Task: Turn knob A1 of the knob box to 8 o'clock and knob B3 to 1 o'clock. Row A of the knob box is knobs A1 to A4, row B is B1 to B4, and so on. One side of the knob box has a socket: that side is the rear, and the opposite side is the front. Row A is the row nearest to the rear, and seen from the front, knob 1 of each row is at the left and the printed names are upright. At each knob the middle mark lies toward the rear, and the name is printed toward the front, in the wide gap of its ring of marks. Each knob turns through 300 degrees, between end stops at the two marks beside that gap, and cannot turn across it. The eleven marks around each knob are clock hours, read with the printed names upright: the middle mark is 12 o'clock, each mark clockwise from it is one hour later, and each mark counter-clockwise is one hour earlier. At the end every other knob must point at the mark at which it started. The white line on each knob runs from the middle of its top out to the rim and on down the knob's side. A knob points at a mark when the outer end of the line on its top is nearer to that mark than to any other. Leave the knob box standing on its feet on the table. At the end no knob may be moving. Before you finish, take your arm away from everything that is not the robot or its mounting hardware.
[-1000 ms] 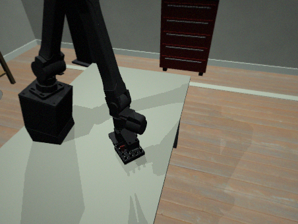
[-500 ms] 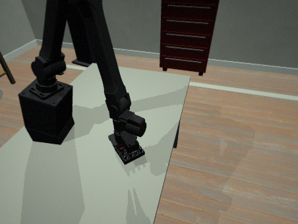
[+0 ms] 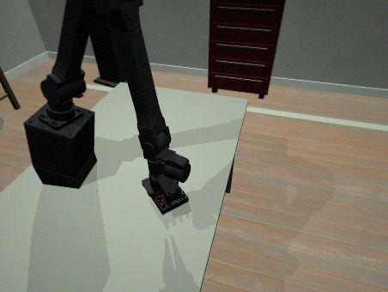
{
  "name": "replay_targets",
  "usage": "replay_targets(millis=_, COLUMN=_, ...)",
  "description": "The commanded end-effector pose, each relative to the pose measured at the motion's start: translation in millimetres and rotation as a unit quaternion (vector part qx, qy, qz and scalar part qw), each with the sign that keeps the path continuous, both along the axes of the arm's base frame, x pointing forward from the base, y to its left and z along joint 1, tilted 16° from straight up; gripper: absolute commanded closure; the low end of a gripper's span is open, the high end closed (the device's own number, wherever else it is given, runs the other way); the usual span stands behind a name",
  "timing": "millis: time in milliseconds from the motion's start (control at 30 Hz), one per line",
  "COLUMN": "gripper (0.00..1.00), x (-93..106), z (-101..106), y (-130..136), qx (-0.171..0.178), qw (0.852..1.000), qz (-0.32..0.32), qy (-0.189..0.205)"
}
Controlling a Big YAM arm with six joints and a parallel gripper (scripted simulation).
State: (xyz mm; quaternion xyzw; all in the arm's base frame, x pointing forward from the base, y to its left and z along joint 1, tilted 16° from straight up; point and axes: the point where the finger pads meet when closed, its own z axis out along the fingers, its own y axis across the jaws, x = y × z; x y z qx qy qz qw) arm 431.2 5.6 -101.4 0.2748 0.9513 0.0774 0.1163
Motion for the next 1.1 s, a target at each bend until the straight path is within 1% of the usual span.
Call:
replay_targets(millis=0, gripper=0.81, x=15.8, z=-0.6, y=2.7, qx=-0.001, qw=1.000, qz=-0.001, qy=-0.013)
replay_targets(millis=500, gripper=0.81, x=15.9, z=-9.0, y=4.1, qx=-0.001, qw=1.000, qz=0.000, qy=-0.010)
replay_targets(millis=1067, gripper=0.81, x=15.5, z=-8.5, y=3.8, qx=-0.001, qw=1.000, qz=0.000, qy=-0.010)
